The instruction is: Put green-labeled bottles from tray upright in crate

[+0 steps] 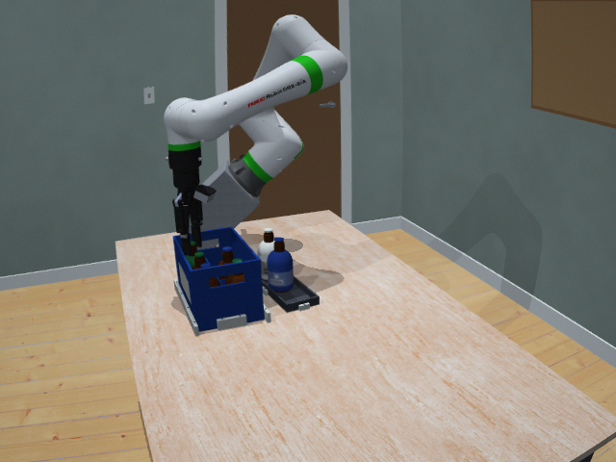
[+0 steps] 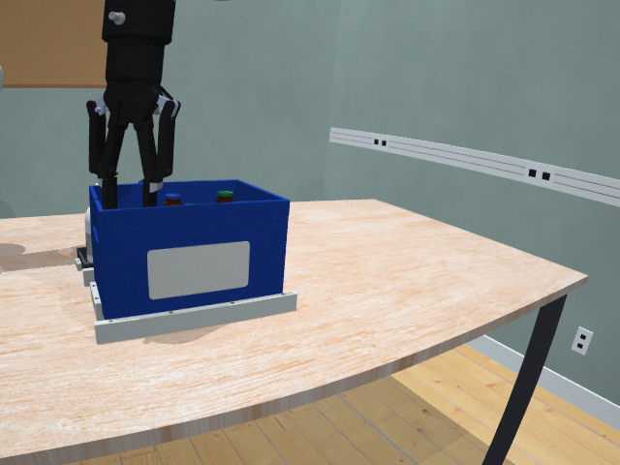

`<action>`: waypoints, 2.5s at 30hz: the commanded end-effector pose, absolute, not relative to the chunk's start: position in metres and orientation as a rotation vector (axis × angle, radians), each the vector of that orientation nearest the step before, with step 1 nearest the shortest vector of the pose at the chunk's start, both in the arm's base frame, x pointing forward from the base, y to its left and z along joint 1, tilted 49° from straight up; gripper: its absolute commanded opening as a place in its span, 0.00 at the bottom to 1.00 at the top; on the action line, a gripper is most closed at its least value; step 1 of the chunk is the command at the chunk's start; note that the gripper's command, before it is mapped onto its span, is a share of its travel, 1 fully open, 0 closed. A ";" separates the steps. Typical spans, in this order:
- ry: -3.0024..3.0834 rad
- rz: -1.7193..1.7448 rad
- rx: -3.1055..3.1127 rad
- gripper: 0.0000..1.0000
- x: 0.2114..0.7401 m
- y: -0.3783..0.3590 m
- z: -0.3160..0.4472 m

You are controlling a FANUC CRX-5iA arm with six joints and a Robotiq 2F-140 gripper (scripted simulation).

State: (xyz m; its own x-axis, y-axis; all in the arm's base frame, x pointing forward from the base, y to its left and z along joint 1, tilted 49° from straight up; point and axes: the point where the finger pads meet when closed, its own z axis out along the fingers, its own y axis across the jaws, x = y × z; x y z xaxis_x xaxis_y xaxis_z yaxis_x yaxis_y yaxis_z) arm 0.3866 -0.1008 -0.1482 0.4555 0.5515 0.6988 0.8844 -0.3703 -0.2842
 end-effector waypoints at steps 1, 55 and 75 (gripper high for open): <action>-1.194 -0.666 -2.064 0.44 0.386 -0.104 -0.146; -1.194 -0.666 -2.064 0.10 0.378 -0.168 -0.090; -1.194 -0.666 -2.064 0.10 0.378 -0.168 -0.090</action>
